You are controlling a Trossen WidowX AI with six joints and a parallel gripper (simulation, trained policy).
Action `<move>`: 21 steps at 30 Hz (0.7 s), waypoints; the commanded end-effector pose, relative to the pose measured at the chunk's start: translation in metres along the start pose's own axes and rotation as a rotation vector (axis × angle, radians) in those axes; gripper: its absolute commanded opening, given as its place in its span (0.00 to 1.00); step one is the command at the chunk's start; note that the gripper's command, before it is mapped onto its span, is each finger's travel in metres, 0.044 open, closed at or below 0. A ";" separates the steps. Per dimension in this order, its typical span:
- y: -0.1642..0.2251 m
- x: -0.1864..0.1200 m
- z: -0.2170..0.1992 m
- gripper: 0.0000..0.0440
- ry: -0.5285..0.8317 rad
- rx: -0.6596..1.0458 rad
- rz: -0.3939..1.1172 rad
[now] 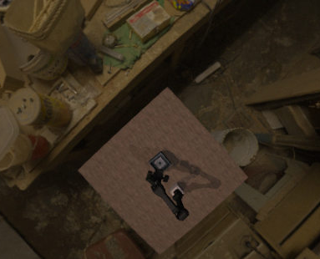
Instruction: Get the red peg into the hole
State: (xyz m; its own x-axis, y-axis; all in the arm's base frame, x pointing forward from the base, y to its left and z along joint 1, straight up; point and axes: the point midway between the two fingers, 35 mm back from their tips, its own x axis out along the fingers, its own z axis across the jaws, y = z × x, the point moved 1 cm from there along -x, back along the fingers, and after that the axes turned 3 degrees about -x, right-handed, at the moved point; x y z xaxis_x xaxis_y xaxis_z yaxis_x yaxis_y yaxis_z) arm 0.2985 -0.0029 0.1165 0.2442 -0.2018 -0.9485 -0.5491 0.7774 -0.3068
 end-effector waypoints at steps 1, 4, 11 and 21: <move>-0.013 0.007 -0.001 0.00 -0.001 0.019 0.001; -0.022 0.014 -0.002 0.00 0.002 0.038 0.002; -0.039 0.030 -0.005 0.02 0.009 0.072 0.018; -0.045 0.061 -0.008 0.03 0.034 0.083 0.066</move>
State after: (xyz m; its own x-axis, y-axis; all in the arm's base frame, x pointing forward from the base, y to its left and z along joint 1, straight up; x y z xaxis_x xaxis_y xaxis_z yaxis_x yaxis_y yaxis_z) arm 0.3298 -0.0528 0.0811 0.1961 -0.1792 -0.9641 -0.4854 0.8365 -0.2542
